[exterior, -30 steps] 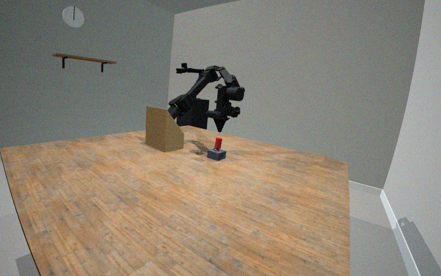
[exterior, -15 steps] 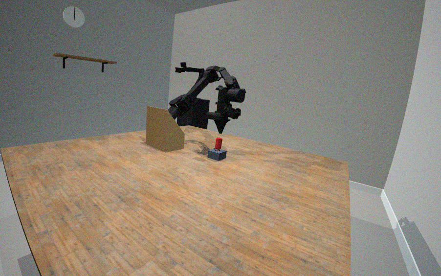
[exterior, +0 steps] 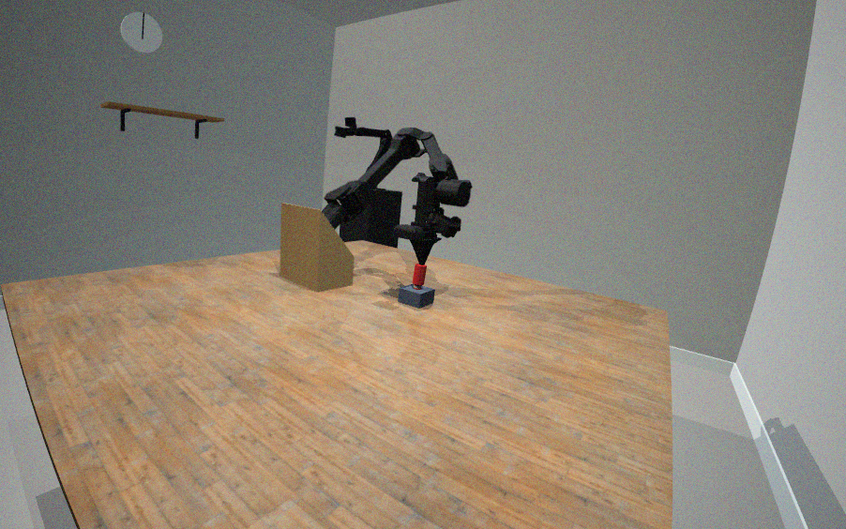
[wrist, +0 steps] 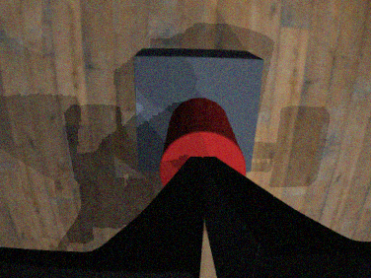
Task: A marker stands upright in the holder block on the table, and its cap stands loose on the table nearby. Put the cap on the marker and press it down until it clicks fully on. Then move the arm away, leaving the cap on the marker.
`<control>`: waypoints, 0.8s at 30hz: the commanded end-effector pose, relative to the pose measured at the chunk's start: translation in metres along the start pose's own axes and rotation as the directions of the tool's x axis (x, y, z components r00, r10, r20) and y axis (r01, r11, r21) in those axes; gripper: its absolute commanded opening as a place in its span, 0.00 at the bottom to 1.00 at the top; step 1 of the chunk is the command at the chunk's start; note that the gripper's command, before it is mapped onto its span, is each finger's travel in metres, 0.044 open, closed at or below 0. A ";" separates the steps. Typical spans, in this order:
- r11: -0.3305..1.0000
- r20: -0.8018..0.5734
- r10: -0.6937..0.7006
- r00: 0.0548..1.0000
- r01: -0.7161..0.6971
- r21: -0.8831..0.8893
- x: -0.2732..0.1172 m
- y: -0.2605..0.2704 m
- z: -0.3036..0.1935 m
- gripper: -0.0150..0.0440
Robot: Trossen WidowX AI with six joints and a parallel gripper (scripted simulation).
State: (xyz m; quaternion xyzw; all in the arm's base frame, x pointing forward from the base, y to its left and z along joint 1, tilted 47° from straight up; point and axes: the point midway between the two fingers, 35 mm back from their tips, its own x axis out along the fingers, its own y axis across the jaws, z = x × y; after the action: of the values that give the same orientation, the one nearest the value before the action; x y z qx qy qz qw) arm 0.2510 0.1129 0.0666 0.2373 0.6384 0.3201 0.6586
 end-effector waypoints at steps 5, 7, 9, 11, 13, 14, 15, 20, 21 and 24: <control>1.000 -0.003 0.004 1.000 -0.004 0.010 0.011 -0.001 -0.002 0.25; 1.000 0.004 0.000 1.000 0.000 0.001 0.006 0.000 0.001 0.25; 1.000 0.004 0.000 1.000 0.000 0.001 0.006 0.000 0.001 0.25; 1.000 0.004 0.000 1.000 0.000 0.001 0.006 0.000 0.001 0.25; 1.000 0.005 -0.003 1.000 0.003 0.001 -0.003 -0.001 0.002 0.25; 1.000 0.005 -0.007 1.000 0.007 0.001 -0.014 -0.003 0.004 0.25; 1.000 0.004 -0.009 1.000 0.009 0.002 -0.030 -0.003 0.005 0.25; 1.000 0.003 -0.003 1.000 0.003 0.003 -0.083 -0.002 0.001 0.25; 1.000 0.003 -0.003 1.000 0.003 0.003 -0.083 -0.002 0.001 0.25; 1.000 0.003 -0.003 1.000 0.003 0.003 -0.083 -0.002 0.001 0.25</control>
State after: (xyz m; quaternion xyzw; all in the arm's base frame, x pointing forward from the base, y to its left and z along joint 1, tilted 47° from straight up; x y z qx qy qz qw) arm 0.2542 0.0589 0.1133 0.2420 0.6399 0.3141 0.6583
